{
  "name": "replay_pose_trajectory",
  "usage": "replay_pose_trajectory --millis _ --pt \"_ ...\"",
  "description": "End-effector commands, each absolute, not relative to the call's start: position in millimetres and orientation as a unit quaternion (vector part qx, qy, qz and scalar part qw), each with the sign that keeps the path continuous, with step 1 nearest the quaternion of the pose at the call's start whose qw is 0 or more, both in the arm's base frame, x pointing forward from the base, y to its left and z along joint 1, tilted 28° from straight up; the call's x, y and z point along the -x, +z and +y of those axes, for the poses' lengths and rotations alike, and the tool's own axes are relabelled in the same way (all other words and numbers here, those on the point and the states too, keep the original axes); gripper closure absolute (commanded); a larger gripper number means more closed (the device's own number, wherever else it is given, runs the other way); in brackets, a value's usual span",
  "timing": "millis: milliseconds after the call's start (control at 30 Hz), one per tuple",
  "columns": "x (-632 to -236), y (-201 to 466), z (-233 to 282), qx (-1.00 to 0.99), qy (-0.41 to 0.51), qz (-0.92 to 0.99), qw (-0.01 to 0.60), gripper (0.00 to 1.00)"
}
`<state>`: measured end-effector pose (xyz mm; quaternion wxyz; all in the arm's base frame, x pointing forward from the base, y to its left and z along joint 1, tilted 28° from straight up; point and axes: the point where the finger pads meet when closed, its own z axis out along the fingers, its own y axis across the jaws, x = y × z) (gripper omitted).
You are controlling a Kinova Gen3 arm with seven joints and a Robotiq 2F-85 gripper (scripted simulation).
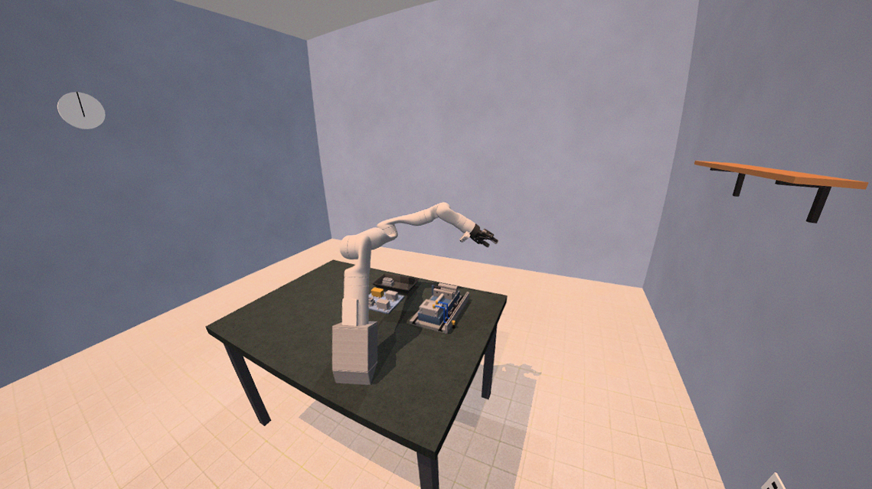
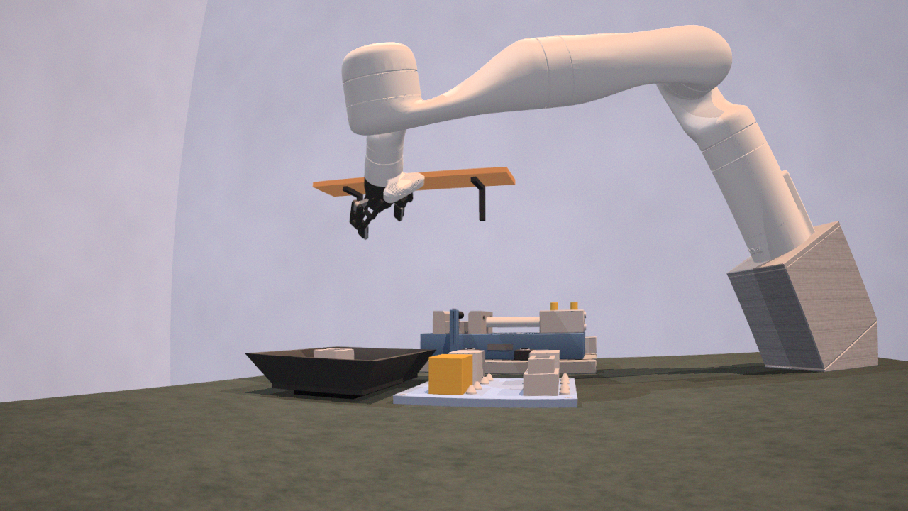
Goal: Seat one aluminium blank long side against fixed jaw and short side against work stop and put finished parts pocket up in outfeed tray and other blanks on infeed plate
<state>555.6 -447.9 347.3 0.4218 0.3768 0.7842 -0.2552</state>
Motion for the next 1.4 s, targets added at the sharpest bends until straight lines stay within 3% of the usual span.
replay_pose_trajectory --millis 0,700,1033,1100,1367 --pt "-555.0 348.7 -448.4 -0.377 -0.255 0.783 0.423 0.00" --pt "-556.8 347.8 -441.1 -0.374 -0.252 0.787 0.421 0.00" --pt "-571.9 335.2 -344.8 -0.328 -0.203 0.832 0.400 0.00" --pt "-571.9 335.2 -344.8 -0.328 -0.203 0.832 0.400 0.00" --pt "-571.6 321.3 -251.6 -0.281 -0.152 0.870 0.375 0.00"
